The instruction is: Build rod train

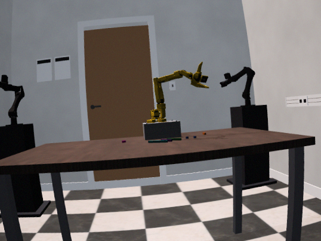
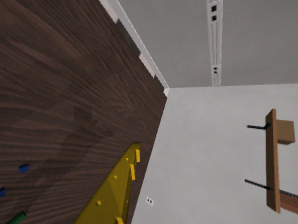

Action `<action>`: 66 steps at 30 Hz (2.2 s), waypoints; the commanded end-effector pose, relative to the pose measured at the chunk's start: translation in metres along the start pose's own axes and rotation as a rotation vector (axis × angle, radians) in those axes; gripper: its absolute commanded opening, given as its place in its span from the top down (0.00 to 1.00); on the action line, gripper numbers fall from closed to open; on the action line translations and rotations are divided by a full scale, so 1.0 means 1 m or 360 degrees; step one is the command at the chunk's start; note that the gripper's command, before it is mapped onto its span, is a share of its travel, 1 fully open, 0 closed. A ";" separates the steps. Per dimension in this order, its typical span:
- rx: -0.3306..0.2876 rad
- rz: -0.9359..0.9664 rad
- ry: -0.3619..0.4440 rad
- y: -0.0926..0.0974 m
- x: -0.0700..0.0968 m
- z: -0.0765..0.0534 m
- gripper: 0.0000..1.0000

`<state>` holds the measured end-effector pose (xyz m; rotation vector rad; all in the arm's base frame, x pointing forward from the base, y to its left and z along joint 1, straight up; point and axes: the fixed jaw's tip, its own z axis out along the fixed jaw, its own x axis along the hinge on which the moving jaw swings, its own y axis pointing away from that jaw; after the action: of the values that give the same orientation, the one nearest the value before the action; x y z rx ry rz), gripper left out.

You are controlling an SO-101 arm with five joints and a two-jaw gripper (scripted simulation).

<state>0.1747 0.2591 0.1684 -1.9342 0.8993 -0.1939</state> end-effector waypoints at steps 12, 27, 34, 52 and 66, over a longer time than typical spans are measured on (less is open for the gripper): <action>-0.0148 -0.0014 0.0134 0.018 0.028 -0.011 0.00; -0.0251 -0.0015 0.0216 0.031 0.044 -0.018 0.00; -0.0264 -0.0013 0.0226 0.033 0.046 -0.019 0.00; -0.0367 -0.0009 0.0298 0.046 0.061 -0.028 0.00; -0.0427 -0.0005 0.0338 0.054 0.069 -0.034 0.00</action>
<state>0.1810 0.1780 0.1267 -2.1876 1.1033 -0.2966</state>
